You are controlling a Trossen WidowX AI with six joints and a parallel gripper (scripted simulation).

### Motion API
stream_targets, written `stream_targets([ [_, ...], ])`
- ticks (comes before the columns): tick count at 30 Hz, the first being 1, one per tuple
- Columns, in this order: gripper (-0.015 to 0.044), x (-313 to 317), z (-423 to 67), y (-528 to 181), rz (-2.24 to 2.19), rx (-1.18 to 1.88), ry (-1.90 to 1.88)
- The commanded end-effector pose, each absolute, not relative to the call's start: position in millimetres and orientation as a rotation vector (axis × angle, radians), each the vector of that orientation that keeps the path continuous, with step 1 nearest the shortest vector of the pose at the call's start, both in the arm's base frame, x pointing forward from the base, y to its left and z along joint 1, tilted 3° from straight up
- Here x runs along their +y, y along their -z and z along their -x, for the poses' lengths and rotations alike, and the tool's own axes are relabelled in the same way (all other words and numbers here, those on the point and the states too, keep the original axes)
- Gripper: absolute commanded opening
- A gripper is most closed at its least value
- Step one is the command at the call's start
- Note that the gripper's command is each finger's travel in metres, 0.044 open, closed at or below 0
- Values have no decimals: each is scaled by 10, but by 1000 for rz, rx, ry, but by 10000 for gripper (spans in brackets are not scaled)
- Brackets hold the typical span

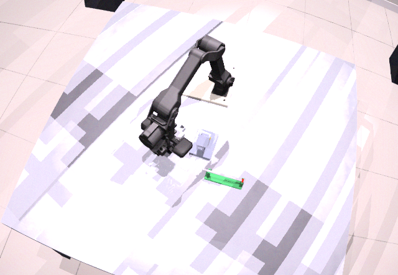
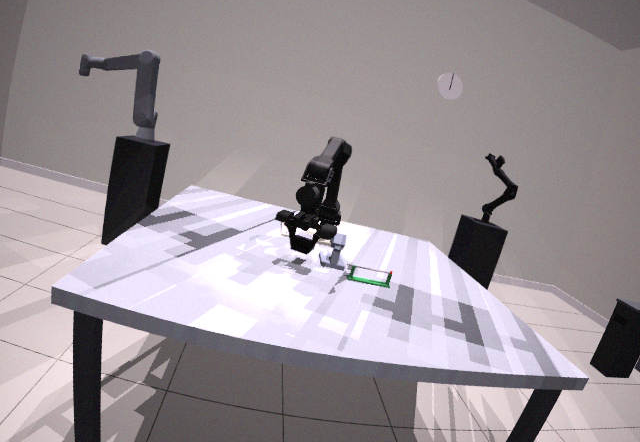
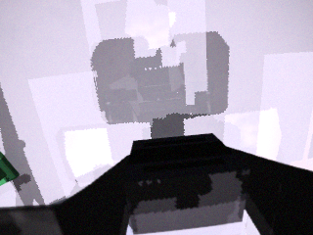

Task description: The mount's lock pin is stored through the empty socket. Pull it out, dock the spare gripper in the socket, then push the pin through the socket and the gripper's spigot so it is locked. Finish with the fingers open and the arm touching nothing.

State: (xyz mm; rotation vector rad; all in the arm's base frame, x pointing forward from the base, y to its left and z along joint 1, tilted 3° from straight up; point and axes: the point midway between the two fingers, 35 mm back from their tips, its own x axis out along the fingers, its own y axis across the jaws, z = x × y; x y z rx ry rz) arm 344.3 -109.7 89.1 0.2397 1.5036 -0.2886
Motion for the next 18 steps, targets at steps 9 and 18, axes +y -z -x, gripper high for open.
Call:
stream_targets([
  [9, 0, -1234, -3296, -939, -513, 1438, 545],
  [18, 0, -1332, -3181, -946, -719, 1372, 740],
])
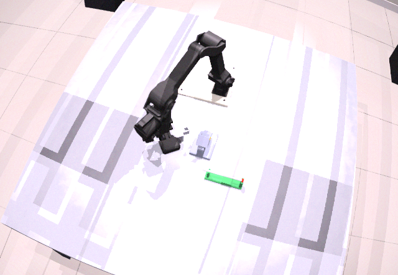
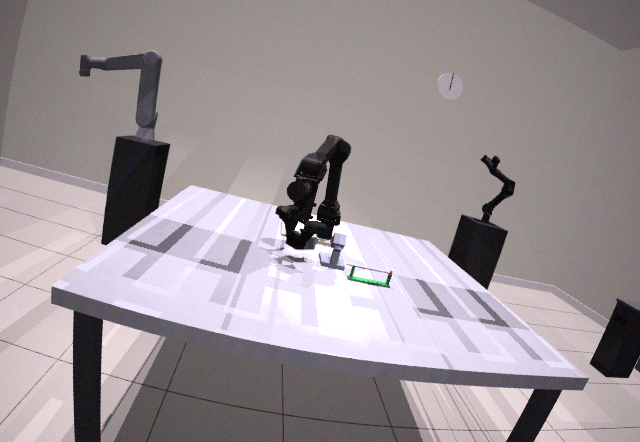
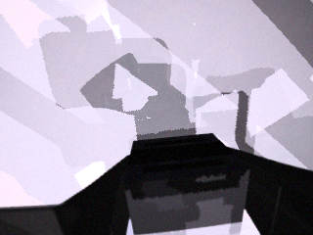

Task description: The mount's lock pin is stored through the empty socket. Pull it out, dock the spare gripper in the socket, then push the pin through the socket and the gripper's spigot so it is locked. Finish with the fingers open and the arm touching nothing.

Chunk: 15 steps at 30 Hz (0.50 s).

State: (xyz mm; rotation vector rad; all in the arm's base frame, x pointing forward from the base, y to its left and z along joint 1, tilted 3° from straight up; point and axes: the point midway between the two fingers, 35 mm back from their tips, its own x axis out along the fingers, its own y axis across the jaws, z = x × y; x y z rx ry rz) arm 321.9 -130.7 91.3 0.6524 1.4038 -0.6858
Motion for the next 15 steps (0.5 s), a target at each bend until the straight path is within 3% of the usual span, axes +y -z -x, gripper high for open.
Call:
stream_targets([
  [1, 0, -1342, -3168, -947, -742, 1364, 761],
  [15, 0, -1478, -2984, -953, -1058, 1219, 1057],
])
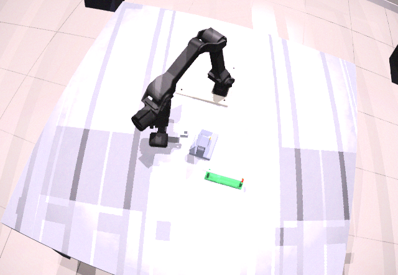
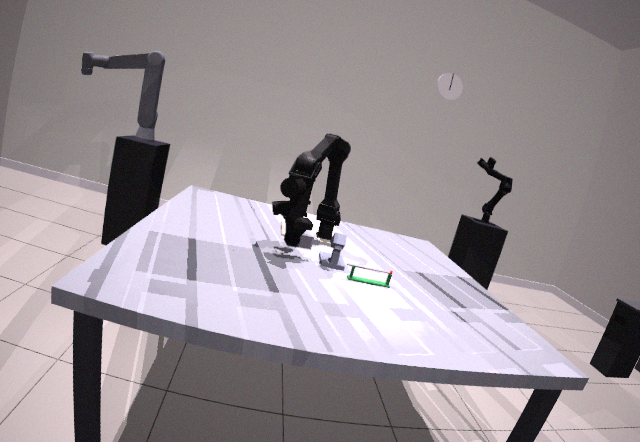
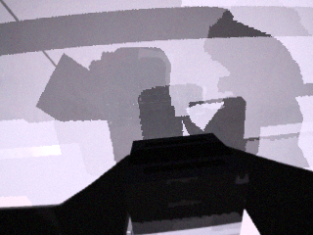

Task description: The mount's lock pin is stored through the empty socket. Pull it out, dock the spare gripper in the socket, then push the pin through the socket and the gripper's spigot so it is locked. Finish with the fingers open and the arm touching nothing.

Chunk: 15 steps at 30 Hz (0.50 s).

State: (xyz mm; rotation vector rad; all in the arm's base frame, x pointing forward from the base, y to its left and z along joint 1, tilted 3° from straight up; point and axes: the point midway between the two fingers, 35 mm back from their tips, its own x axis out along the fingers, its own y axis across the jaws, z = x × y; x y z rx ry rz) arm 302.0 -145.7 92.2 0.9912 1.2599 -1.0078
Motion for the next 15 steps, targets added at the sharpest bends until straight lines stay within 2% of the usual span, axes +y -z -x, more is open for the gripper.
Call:
stream_targets([
  [1, 0, -1487, -2970, -953, -1081, 1206, 1078],
  [15, 0, -1604, -2780, -955, -1387, 1005, 1361],
])
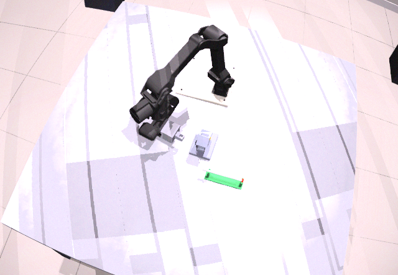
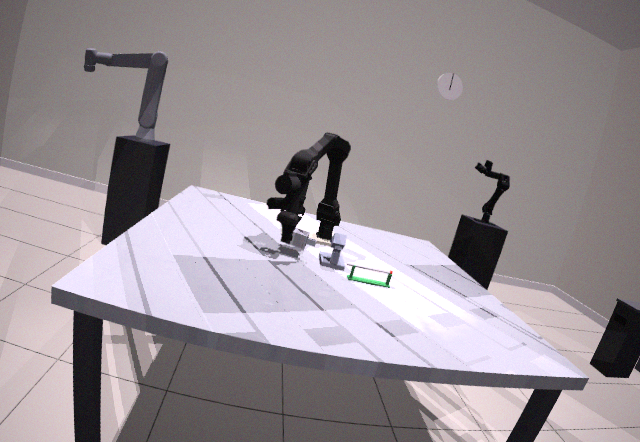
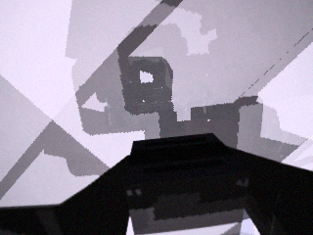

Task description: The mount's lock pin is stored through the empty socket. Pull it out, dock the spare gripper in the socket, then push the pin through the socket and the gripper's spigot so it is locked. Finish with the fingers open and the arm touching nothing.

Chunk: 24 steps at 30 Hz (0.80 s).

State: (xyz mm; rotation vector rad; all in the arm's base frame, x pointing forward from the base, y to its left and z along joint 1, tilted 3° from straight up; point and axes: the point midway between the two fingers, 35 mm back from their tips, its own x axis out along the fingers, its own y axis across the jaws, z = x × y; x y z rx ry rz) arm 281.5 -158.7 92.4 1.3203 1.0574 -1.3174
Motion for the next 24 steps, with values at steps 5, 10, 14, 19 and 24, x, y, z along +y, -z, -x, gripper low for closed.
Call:
stream_targets([
  [5, 0, -1623, -2746, -955, -1441, 963, 1410],
  [10, 0, -1626, -2750, -911, -1441, 963, 1410],
  [14, 0, -1634, -2760, -774, -1441, 963, 1410],
  [19, 0, -1638, -2763, -624, -1441, 963, 1410],
  [24, 0, -1639, -2765, -589, -1441, 964, 1410],
])
